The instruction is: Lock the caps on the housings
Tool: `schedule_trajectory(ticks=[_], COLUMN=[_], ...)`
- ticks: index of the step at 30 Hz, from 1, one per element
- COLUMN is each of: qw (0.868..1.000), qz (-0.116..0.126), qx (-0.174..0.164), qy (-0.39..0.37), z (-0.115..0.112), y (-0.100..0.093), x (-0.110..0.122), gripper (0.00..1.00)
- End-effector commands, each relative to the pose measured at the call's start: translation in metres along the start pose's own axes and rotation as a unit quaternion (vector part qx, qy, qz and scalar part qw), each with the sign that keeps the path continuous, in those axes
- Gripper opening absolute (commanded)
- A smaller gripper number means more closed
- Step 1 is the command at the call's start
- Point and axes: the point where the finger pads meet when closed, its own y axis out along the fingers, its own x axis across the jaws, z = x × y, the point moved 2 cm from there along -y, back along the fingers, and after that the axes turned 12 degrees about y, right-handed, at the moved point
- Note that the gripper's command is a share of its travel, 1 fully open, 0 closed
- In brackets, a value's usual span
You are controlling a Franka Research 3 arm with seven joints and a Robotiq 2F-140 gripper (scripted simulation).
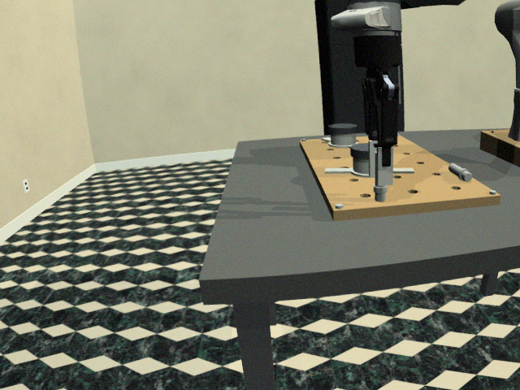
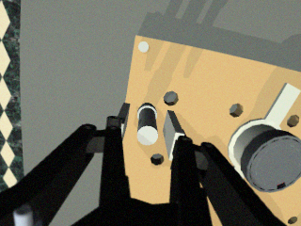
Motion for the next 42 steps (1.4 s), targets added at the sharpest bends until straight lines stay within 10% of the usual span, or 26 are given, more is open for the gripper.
schedule_trajectory(ticks=[1, 2, 42], qw=[1.0, 1.0, 1.0], qz=[-0.001, -0.001, -0.001], qx=[0.0, 0.0, 0.0], qy=[0.001, 0.001, 0.001], z=[-0.0003, -0.0003, -0.0003], y=[0.0014, 0.0014, 0.0014], x=[0.0005, 0.0005, 0.0005], gripper=[0.36, 0.1, 0.1])
